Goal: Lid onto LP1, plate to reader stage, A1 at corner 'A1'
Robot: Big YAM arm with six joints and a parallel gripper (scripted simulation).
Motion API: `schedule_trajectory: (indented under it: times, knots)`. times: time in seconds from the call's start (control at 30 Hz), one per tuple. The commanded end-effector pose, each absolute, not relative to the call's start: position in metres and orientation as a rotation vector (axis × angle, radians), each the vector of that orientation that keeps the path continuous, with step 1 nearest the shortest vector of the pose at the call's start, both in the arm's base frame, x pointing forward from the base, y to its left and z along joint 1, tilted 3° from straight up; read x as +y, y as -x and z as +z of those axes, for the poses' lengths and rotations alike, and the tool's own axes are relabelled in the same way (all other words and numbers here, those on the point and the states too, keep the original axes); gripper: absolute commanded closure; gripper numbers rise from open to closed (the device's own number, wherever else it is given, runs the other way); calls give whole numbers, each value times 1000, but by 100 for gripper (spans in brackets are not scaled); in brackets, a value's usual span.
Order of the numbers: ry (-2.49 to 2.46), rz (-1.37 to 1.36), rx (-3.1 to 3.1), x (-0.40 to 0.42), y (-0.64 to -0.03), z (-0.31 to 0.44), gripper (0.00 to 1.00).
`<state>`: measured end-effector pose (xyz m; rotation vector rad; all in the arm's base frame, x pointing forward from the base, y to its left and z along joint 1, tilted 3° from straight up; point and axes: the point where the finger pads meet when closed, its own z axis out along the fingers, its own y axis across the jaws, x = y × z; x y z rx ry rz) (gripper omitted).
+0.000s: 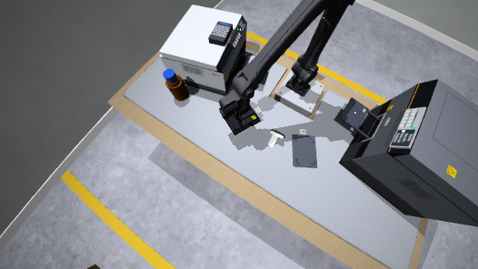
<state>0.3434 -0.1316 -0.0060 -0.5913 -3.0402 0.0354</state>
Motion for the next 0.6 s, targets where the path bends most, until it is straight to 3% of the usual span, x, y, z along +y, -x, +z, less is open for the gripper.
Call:
schedule_trajectory:
  times: [0.0,0.57]
  knots:
    - [631,51,-3110,-143,-368,16,0]
    - [640,48,-3102,-141,-369,54,0]
